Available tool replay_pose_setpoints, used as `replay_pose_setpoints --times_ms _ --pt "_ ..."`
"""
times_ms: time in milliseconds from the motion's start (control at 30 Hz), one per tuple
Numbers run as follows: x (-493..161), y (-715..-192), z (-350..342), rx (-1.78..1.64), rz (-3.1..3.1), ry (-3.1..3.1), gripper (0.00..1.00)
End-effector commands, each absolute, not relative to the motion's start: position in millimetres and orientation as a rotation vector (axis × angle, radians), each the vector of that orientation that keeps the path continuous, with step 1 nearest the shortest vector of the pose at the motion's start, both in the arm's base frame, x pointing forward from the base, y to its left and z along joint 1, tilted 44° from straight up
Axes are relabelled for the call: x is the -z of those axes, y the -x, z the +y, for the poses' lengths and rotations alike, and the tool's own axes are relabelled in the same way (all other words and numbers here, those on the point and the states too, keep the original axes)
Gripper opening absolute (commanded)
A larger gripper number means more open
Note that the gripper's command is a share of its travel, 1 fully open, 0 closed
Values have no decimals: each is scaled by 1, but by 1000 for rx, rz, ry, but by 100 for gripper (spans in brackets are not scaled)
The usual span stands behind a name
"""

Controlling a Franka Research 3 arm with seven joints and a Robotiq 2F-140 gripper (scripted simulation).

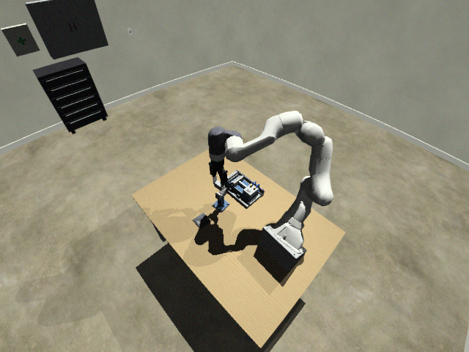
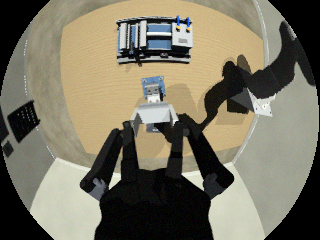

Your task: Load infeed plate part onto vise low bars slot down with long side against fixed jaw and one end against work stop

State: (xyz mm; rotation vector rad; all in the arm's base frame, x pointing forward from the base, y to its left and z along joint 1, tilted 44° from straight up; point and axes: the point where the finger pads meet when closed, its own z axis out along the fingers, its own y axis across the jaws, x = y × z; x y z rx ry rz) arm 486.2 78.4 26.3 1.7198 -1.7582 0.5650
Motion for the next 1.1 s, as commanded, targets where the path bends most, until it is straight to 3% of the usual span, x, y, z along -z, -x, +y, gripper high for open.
replay_pose_setpoints --times_ms 0,1067 --pt "-31 -489 74 -560 -1730 -1750 0" --pt "-38 -487 66 -561 -1717 -1758 0"
